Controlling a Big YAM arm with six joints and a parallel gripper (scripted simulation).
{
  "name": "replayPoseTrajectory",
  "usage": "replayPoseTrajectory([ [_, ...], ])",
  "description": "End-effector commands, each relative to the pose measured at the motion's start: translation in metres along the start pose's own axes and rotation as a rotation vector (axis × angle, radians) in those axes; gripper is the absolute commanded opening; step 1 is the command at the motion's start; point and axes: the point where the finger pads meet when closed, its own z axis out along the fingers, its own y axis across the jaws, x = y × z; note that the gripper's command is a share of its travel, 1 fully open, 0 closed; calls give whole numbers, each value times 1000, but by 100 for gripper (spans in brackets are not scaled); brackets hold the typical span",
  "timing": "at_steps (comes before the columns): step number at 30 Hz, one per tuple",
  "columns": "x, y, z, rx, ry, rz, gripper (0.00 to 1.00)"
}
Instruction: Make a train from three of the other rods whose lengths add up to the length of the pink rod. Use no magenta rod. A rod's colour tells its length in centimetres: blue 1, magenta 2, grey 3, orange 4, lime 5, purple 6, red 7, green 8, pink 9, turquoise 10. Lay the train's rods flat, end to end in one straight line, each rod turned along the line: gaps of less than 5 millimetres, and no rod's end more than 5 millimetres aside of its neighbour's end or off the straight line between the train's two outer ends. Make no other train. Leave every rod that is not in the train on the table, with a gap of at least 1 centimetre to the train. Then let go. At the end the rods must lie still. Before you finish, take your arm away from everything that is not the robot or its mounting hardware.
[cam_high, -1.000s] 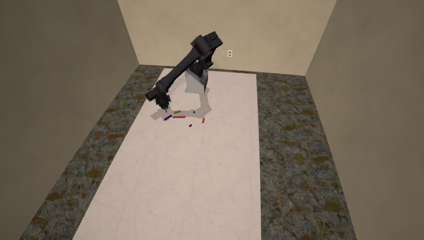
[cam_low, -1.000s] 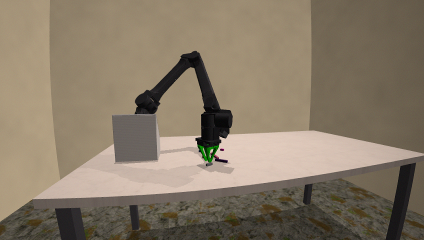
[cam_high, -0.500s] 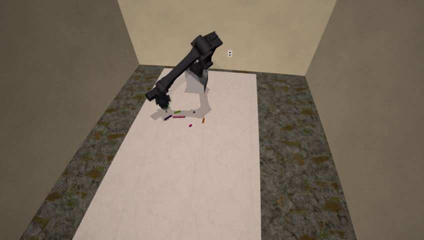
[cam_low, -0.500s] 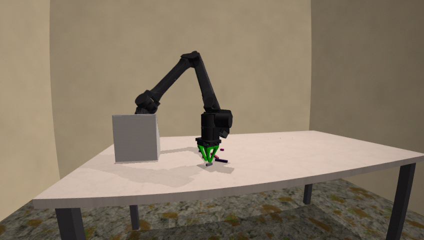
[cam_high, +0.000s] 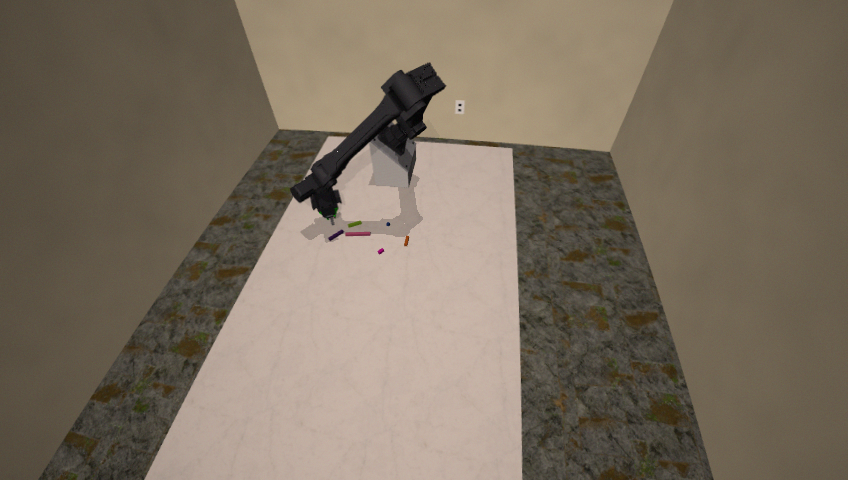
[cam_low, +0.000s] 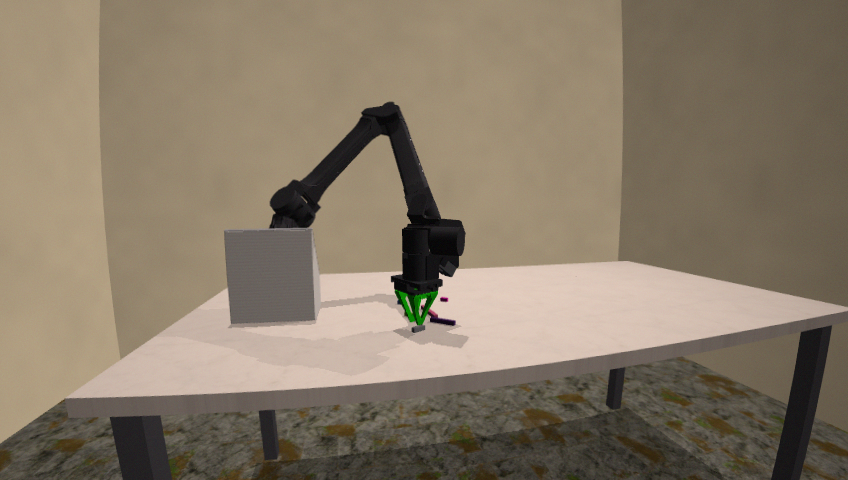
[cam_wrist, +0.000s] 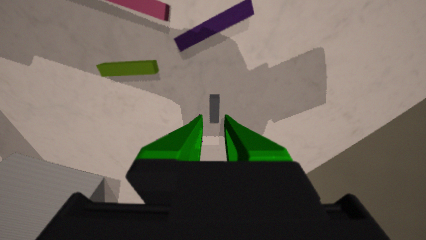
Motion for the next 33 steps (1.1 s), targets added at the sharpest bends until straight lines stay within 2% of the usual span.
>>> replayPoseTrajectory([
  [1, 0, -9, -4, 12, -11, 3, 23],
  [33, -4, -13, -6, 16, -13, -2, 23],
])
